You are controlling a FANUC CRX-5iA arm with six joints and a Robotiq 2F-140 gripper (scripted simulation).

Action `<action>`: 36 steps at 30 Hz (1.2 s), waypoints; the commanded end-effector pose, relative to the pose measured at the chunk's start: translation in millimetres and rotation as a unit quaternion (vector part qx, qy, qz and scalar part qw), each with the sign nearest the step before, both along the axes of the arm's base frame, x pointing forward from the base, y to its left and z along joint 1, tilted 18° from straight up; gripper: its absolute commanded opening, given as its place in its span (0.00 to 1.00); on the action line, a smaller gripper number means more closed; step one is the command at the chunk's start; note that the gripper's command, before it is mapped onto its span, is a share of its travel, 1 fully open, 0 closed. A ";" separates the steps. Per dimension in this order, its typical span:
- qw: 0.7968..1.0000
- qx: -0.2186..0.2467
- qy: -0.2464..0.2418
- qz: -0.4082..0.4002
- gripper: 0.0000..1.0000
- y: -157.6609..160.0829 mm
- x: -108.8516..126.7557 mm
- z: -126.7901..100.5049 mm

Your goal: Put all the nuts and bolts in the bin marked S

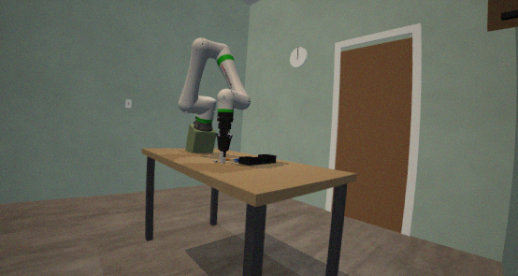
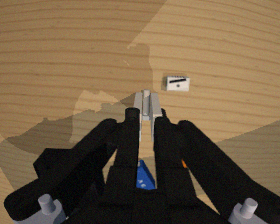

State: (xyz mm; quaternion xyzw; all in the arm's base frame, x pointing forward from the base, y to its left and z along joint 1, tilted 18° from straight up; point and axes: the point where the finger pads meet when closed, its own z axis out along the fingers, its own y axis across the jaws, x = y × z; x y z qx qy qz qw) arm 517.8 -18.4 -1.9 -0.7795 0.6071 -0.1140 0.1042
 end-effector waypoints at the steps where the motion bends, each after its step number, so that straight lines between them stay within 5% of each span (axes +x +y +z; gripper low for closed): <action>1: 1.000 0.000 0.000 0.000 0.06 0.0 0.1 0.2; 12: 1.000 0.000 0.000 0.000 0.06 0.0 0.1 0.2; 36: 1.000 0.000 0.000 0.000 0.06 -1.5 -18.1 57.3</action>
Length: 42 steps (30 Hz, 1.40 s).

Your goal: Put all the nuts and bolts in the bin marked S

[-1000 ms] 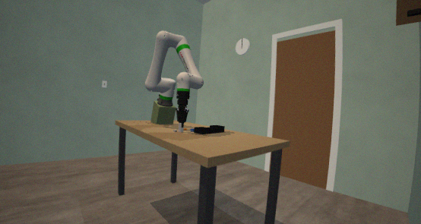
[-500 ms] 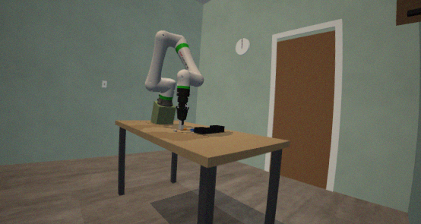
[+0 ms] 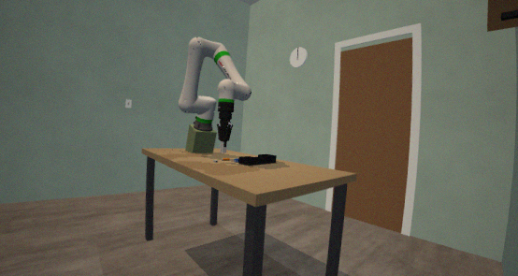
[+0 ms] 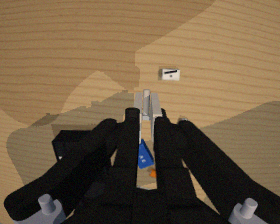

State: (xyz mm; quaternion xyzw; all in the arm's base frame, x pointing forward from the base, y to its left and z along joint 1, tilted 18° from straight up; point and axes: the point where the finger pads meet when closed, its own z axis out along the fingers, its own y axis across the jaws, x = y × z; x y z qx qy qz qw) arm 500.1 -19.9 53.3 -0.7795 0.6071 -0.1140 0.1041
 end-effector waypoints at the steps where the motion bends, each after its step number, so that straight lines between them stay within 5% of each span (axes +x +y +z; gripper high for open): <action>1: 1.000 0.000 0.000 0.000 0.06 0.0 -0.5 2.0; 17: 1.000 0.000 0.000 0.000 0.06 -0.2 -3.4 11.1; 42: 1.000 0.000 0.000 0.000 0.06 123.5 18.3 21.2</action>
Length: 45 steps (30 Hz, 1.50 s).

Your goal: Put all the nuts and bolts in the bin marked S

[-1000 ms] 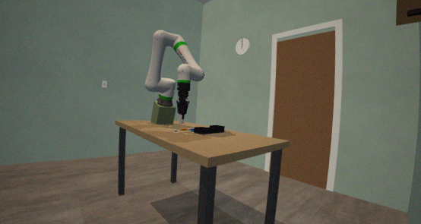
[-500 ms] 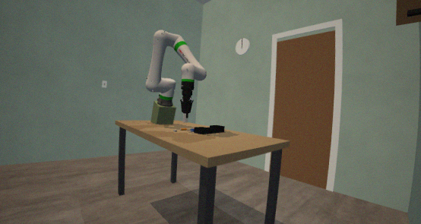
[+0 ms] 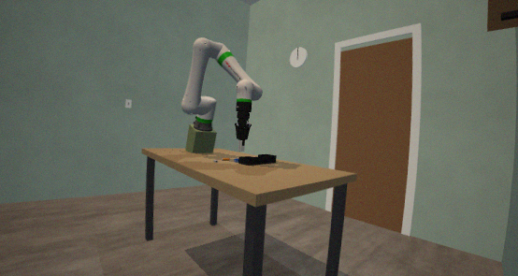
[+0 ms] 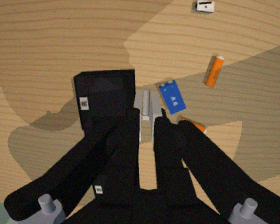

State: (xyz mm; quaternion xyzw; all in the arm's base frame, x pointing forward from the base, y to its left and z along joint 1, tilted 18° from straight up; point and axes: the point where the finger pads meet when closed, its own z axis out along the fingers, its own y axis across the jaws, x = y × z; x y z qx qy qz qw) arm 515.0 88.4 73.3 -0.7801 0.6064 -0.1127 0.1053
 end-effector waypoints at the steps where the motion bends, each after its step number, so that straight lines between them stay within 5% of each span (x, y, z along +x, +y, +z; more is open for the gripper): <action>1: 1.000 -0.002 0.000 -0.001 0.06 21.1 4.5 1.6; 19: 1.000 -0.009 -0.001 0.024 0.06 107.6 19.7 8.7; 45: 1.000 -0.009 -0.001 0.024 0.06 107.8 25.1 -8.5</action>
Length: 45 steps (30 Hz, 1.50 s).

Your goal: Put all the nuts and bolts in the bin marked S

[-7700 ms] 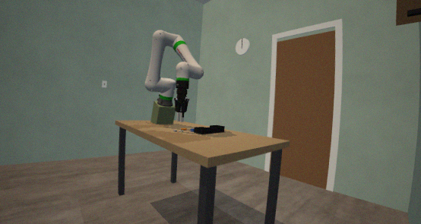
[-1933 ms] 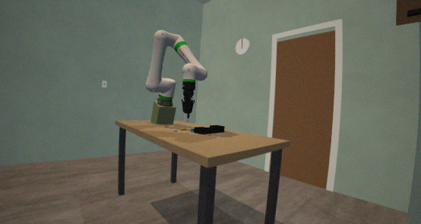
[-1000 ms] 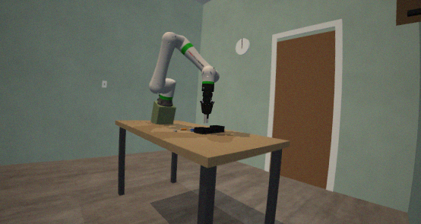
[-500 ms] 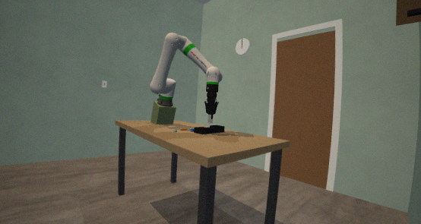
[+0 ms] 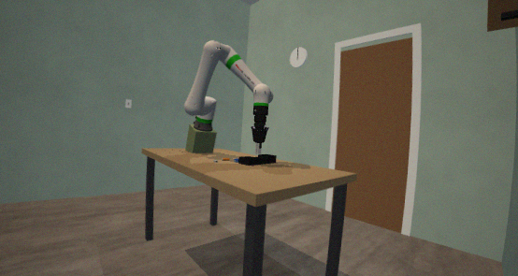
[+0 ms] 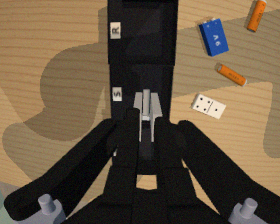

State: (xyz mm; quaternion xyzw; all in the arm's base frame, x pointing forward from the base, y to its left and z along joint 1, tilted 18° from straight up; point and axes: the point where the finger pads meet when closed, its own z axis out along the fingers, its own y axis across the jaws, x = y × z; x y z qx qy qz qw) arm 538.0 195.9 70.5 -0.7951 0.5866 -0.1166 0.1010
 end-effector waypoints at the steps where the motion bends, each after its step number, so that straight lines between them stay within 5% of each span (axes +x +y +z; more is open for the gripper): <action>1: 1.000 0.000 0.000 0.000 0.06 0.3 2.7 -7.5; 19: 1.000 0.000 0.000 0.000 0.06 0.9 12.2 -37.5; 32: 1.000 0.000 0.000 0.000 0.06 -0.2 12.0 -37.6; 33: 1.000 0.000 0.000 0.000 0.18 -0.2 12.0 -37.6; 45: 1.000 0.000 0.000 0.000 0.18 -0.2 12.0 -37.6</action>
